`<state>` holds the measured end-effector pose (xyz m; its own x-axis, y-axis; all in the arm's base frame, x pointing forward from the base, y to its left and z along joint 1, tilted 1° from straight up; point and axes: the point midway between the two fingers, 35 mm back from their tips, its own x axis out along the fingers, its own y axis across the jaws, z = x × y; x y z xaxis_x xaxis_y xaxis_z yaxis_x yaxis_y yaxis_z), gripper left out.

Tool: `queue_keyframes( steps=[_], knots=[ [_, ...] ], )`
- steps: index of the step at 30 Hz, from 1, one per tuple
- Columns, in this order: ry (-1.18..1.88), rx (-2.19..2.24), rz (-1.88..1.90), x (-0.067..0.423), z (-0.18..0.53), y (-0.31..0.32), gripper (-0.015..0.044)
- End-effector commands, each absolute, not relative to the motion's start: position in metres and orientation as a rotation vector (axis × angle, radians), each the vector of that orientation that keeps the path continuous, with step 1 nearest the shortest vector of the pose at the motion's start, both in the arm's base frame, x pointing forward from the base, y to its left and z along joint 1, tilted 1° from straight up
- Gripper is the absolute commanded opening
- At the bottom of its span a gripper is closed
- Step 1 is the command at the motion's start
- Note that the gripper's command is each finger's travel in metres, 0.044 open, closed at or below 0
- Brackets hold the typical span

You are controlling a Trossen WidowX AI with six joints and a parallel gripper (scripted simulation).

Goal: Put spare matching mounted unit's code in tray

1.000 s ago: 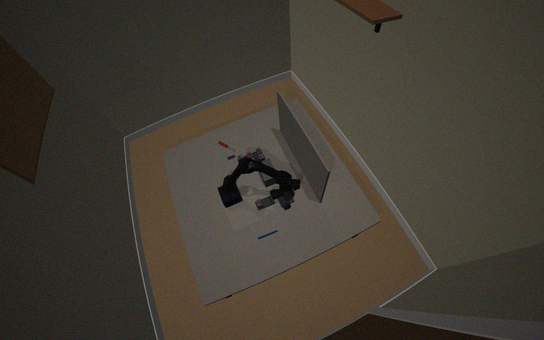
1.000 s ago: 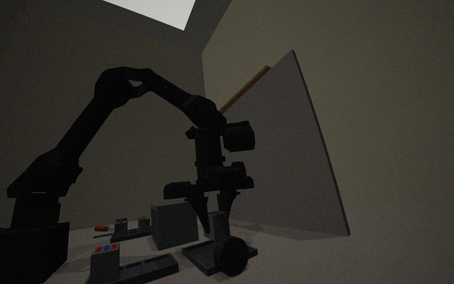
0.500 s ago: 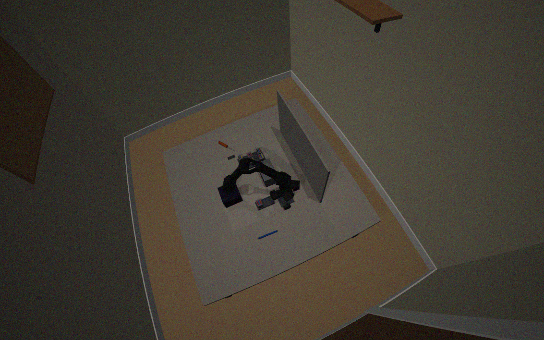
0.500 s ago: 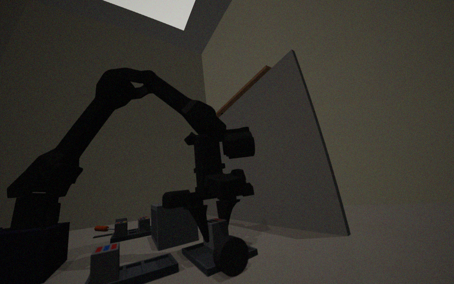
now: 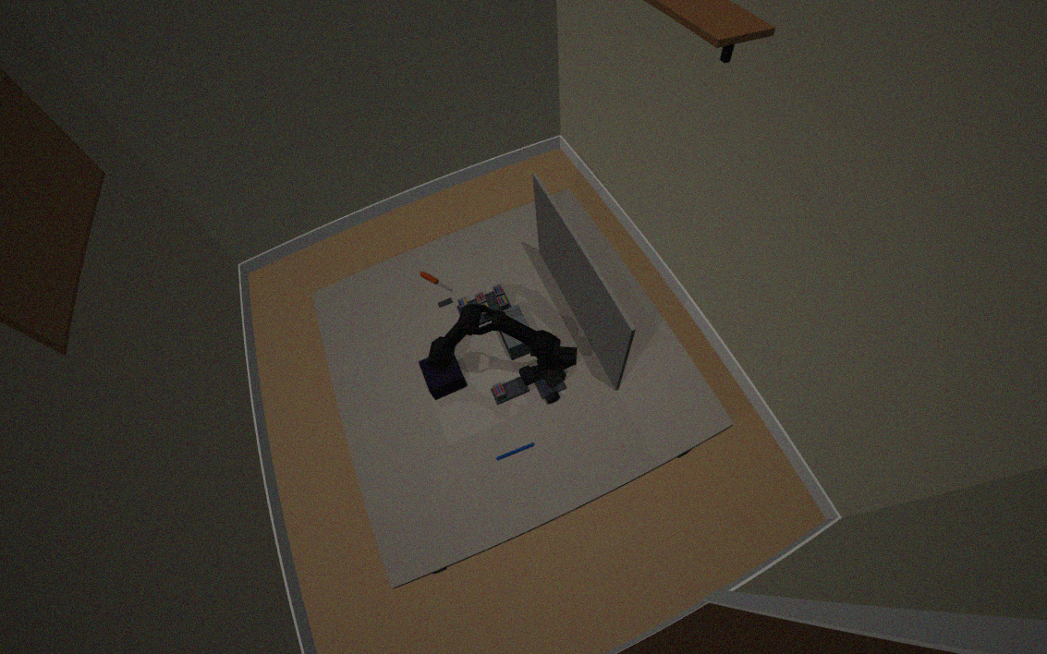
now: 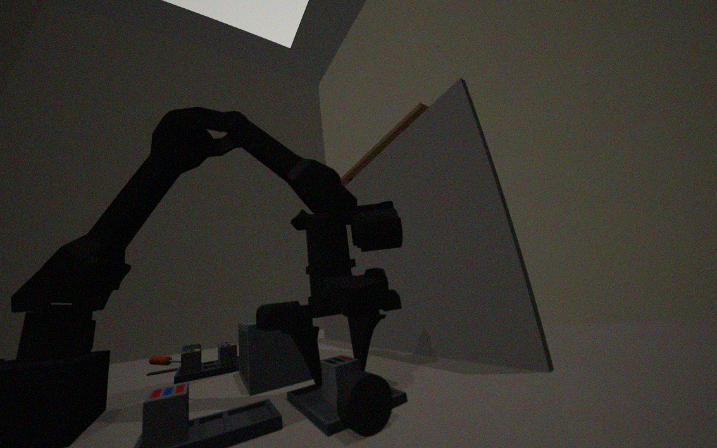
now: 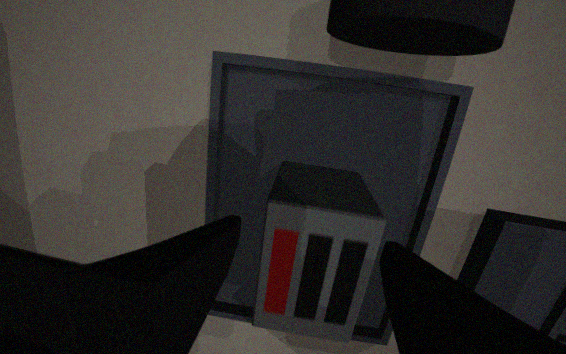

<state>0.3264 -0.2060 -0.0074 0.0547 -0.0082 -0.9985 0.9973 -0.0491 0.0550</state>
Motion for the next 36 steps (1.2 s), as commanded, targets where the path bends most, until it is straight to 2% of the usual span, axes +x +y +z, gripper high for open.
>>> queue_keyframes(
  steps=[1, 4, 11, 36],
  knots=[
    [1.14, 1.266, -1.208, 0.326, -0.007, -0.206, 0.0367],
    [1.14, 1.266, -1.208, 0.327, -0.004, -0.206, 0.044],
    [1.132, 1.264, -1.212, 0.321, 0.097, -0.205, 0.044],
    [1.11, 1.268, -1.2, 0.324, 0.103, -0.206, 0.044]
  ],
)
